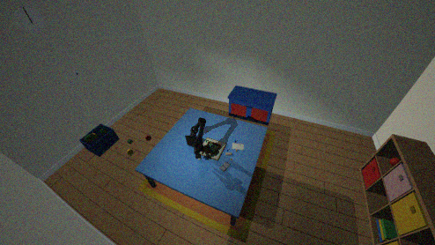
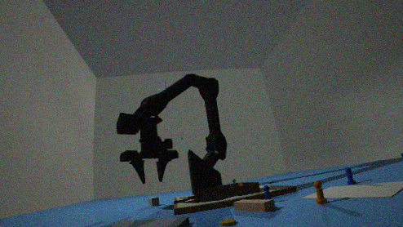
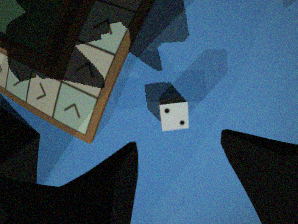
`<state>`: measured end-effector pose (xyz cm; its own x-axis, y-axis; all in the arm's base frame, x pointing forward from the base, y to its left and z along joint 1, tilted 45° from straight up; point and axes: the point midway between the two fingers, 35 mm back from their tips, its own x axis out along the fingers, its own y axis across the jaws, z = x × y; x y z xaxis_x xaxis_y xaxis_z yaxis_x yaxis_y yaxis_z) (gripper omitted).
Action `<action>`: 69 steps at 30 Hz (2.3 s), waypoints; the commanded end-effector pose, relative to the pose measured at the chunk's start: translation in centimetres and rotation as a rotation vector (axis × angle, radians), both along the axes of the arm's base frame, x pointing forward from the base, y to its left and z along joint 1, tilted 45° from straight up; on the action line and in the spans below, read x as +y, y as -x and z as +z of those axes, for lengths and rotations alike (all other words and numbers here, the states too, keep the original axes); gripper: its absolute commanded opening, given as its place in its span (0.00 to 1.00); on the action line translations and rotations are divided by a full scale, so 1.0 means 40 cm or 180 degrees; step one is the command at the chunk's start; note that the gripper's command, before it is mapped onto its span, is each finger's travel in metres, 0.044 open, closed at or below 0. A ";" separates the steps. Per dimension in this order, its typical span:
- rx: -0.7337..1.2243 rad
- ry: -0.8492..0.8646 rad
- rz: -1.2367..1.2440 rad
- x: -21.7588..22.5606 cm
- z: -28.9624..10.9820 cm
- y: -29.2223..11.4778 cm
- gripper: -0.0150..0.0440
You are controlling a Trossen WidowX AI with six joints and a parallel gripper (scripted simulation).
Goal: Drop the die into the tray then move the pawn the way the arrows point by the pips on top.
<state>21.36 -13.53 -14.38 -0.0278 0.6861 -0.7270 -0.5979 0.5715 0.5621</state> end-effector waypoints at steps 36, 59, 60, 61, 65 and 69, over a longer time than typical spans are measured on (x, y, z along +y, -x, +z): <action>-0.0019 -0.0017 -0.0038 0.107 -0.115 -0.005 0.54; -0.0010 0.0003 -0.0040 -0.063 0.073 0.000 0.25; -0.0009 0.0001 -0.0040 -0.076 0.092 0.004 0.25; -0.0008 0.0000 -0.0039 -0.087 0.107 0.007 0.25; -0.0007 -0.0001 -0.0039 -0.095 0.120 0.010 0.25; 0.0145 0.0015 -0.0201 -0.084 0.129 -0.001 0.25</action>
